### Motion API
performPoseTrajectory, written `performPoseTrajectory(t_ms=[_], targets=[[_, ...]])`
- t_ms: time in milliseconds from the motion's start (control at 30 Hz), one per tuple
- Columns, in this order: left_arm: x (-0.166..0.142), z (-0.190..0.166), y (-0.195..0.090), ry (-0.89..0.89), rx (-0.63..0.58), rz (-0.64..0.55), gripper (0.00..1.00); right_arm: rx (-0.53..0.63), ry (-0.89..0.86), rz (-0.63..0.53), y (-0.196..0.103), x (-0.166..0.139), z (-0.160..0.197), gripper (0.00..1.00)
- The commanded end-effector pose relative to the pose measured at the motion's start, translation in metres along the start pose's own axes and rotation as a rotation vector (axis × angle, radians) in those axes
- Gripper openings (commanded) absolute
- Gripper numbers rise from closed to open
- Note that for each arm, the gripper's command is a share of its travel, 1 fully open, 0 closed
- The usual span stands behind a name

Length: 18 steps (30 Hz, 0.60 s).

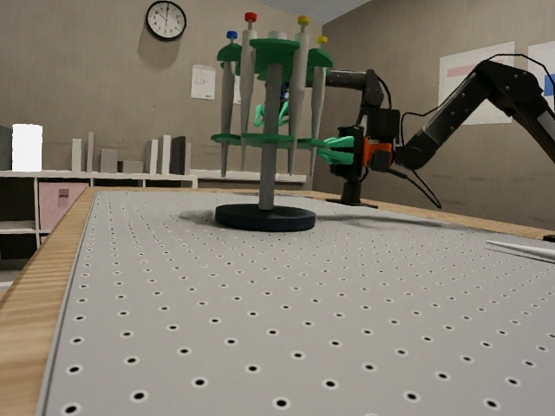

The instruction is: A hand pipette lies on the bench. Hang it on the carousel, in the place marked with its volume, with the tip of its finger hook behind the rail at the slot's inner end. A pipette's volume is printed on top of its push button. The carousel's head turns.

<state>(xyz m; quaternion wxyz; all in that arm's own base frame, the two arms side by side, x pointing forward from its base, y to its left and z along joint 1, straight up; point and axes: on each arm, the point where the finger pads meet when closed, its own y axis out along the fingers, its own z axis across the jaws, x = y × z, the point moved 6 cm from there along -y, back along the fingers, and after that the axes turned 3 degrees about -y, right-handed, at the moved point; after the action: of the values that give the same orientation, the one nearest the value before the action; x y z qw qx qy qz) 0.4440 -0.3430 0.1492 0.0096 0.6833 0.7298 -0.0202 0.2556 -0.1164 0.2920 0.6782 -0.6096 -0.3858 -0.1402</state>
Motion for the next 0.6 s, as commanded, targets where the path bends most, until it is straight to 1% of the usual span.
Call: performPoseTrajectory(t_ms=[0,67,133,167,367,400,433,567], targets=[[0.007,-0.02,0.003,-0.024,-0.033,0.039,0.0,0.001,-0.008,-0.023,-0.001,0.003,-0.004,1.0],[0.014,-0.02,0.003,-0.022,-0.031,0.112,0.0,0.001,-0.008,-0.023,-0.001,0.003,-0.004,1.0],[0.014,-0.02,0.003,-0.022,-0.031,0.112,0.0,0.001,-0.008,-0.023,-0.001,0.003,-0.004,1.0],[0.017,-0.021,0.003,-0.021,-0.03,0.14,0.0,0.001,-0.008,-0.023,-0.001,0.003,-0.004,1.0],[0.024,-0.021,0.004,-0.018,-0.028,0.139,0.0,0.001,-0.008,-0.023,-0.001,0.003,-0.004,1.0],[0.02,-0.03,0.007,-0.032,-0.042,0.14,0.0,0.001,-0.008,-0.023,-0.001,0.003,-0.004,1.0],[0.019,-0.033,0.008,-0.036,-0.046,0.14,0.0,0.001,-0.008,-0.023,-0.001,0.003,-0.004,1.0],[0.019,-0.033,0.008,-0.038,-0.048,0.141,0.0,0.001,-0.008,-0.023,-0.001,0.003,-0.004,1.0]])
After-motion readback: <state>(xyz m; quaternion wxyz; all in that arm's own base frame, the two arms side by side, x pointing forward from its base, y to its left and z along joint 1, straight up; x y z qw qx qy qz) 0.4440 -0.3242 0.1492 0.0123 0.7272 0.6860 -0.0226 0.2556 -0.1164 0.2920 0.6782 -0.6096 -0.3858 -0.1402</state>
